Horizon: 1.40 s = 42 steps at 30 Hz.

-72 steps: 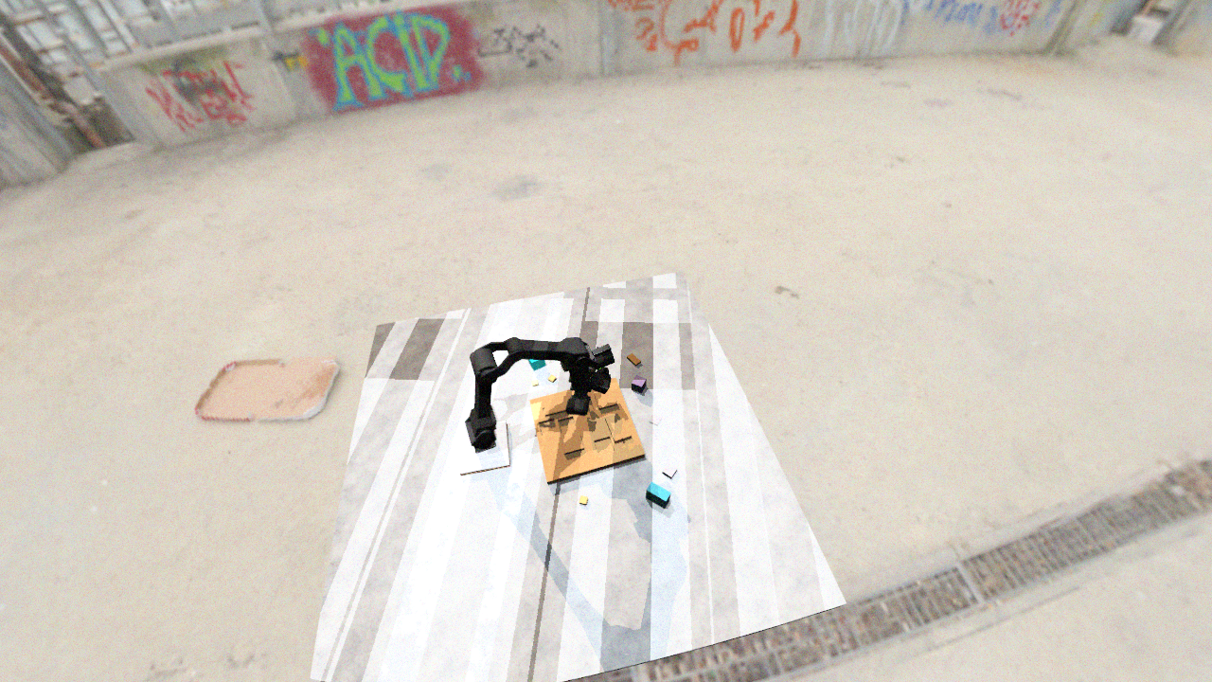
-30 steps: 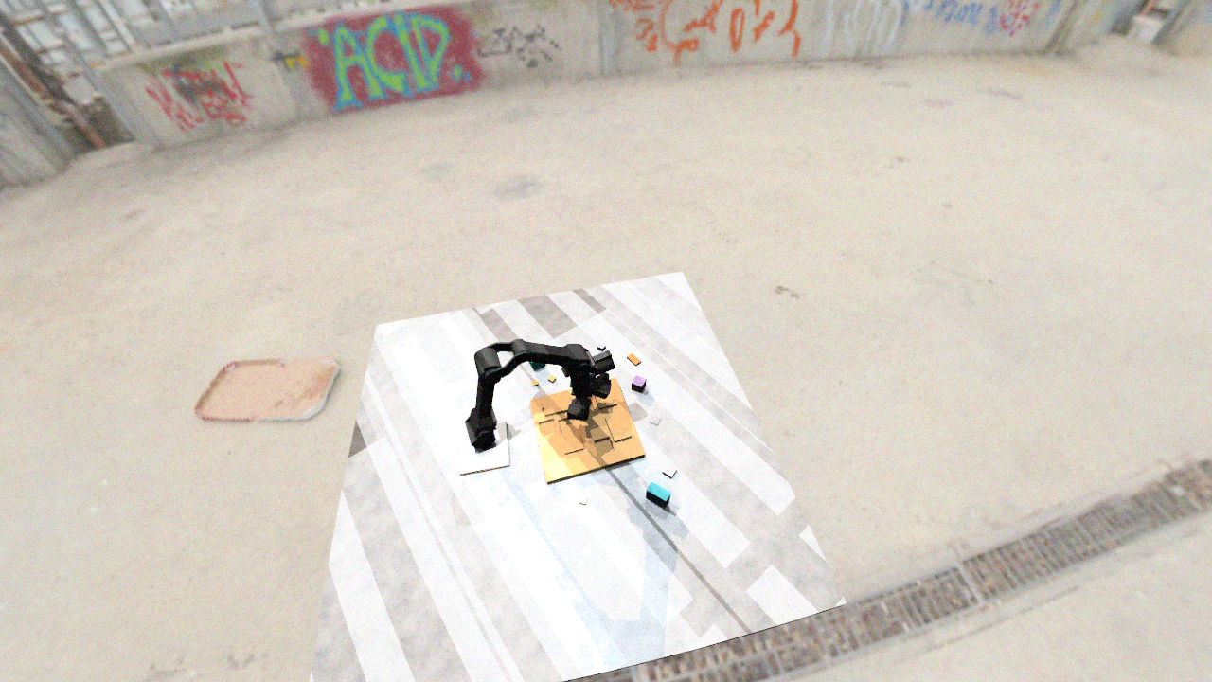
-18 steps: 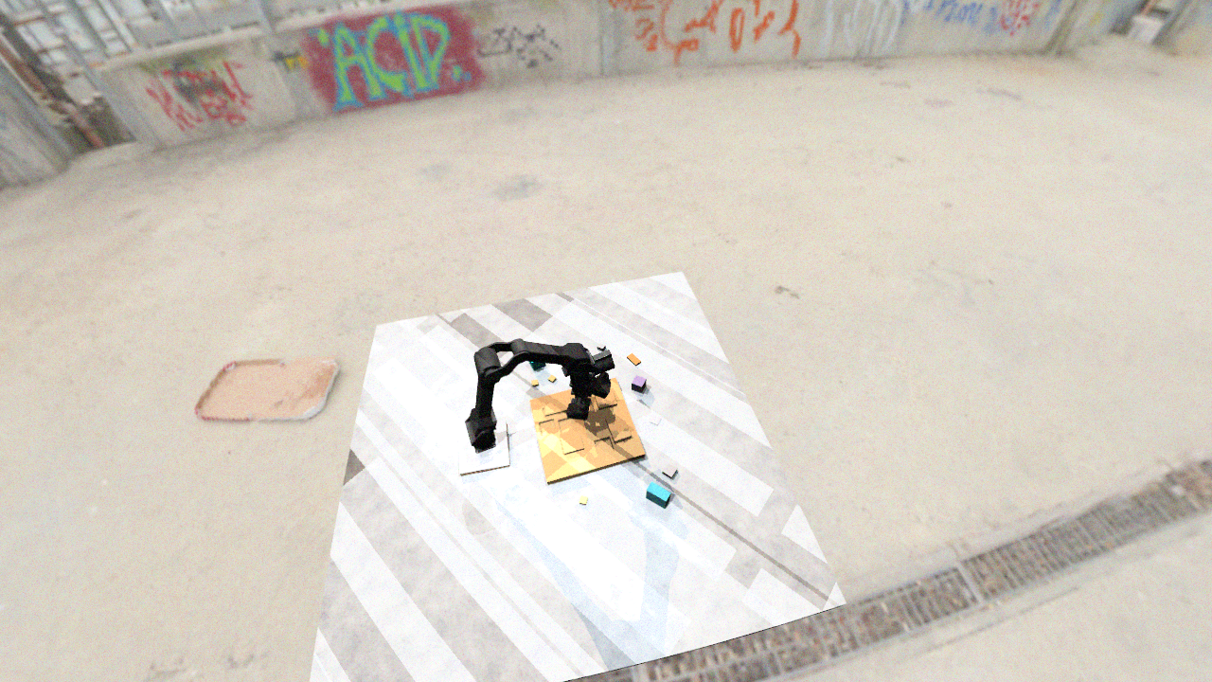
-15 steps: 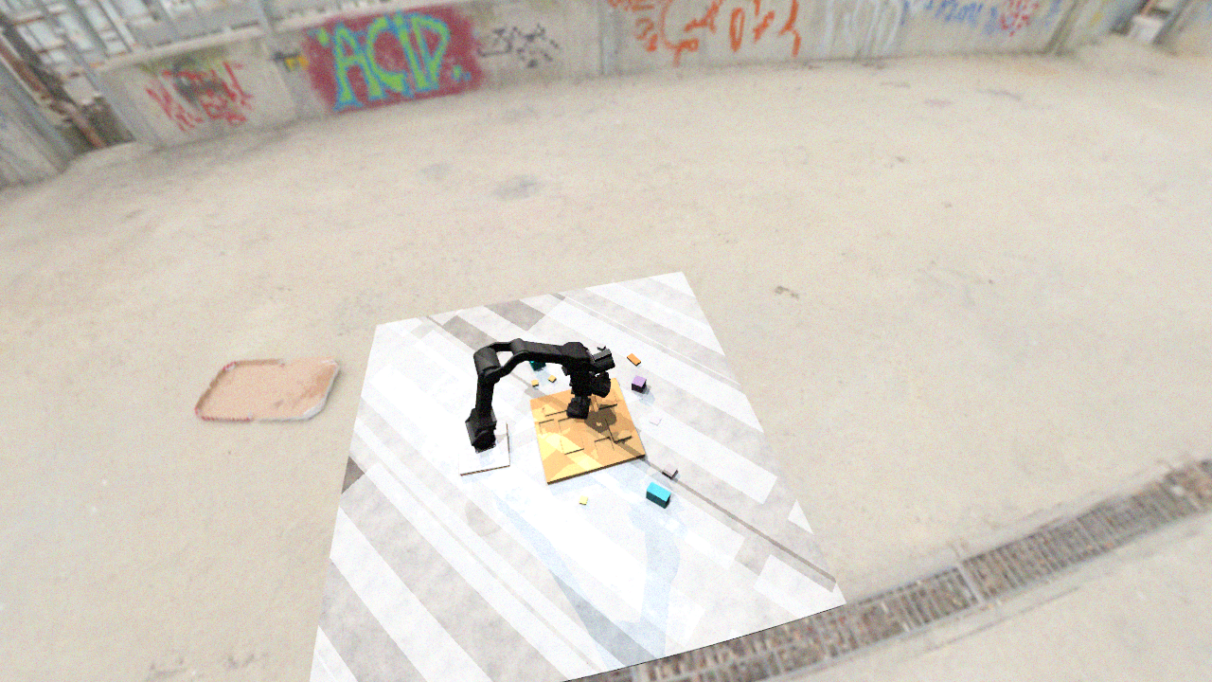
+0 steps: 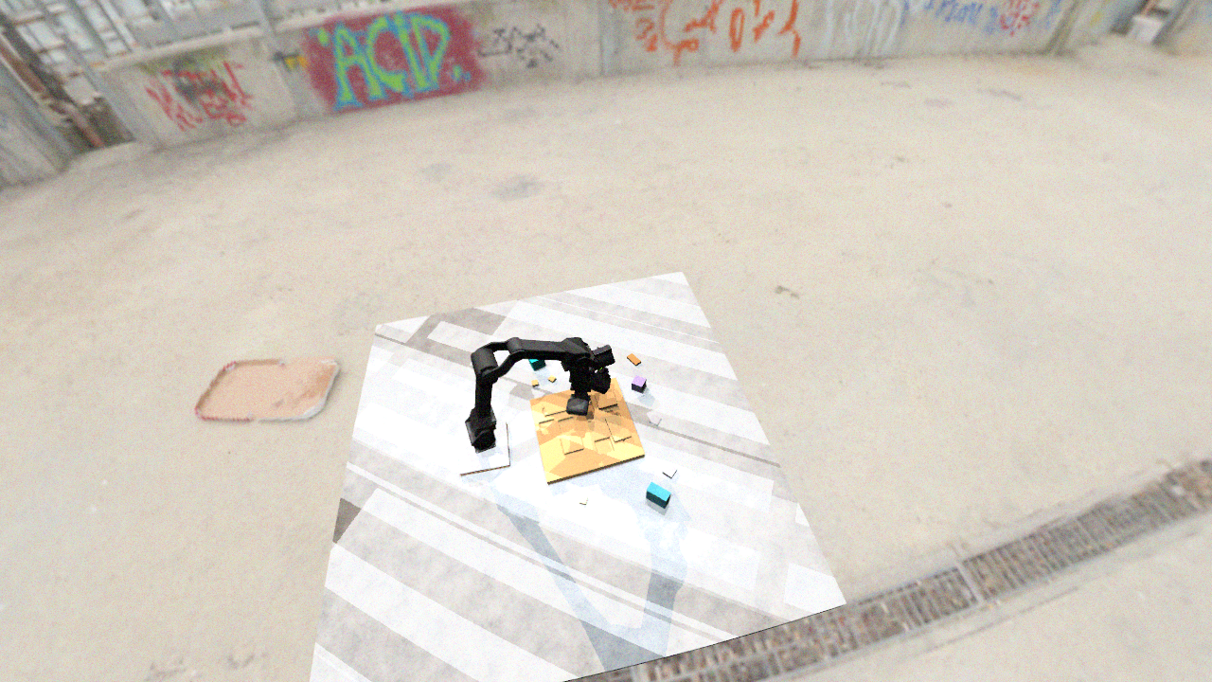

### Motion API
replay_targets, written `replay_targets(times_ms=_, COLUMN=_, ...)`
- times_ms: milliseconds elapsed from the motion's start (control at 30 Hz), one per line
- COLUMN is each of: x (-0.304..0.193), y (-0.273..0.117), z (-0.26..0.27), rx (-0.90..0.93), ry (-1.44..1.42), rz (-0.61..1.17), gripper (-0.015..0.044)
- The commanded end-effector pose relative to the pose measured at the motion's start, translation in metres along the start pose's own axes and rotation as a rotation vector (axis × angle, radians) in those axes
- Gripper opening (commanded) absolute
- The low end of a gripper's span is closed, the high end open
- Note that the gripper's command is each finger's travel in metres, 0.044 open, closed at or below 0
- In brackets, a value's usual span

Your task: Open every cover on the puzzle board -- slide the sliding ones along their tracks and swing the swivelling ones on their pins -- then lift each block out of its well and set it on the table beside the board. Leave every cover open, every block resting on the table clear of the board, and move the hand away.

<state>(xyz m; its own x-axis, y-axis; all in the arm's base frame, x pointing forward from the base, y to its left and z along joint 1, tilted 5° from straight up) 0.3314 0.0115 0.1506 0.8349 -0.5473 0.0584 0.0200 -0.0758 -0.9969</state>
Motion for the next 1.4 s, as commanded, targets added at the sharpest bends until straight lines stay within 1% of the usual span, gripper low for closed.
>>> replay_targets(times_ms=0, x=0.001, y=-0.008, z=0.000, rx=0.005, ry=0.005, rz=-0.011, gripper=0.0080)
replay_targets(times_ms=400, x=0.000, y=-0.023, z=0.000, rx=0.004, ry=0.003, rz=-0.011, gripper=0.0080)
replay_targets(times_ms=1067, x=0.000, y=-0.069, z=-0.001, rx=0.004, ry=0.003, rz=-0.011, gripper=0.0080)
replay_targets(times_ms=1367, x=0.016, y=-0.069, z=-0.030, rx=0.004, ry=0.003, rz=-0.009, gripper=0.0080)
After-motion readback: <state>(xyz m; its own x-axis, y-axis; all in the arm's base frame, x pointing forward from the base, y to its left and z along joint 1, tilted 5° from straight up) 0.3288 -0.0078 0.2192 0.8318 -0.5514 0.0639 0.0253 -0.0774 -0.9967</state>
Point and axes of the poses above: the point midway between the two fingers, 35 mm back from their tips, its own y axis out along the fingers, its own z axis across the jaws, x = y × z, the point moved 9 cm from there along -y, back along the fingers, and after that the axes turned 4 degrees about y, right-handed, at the moved point
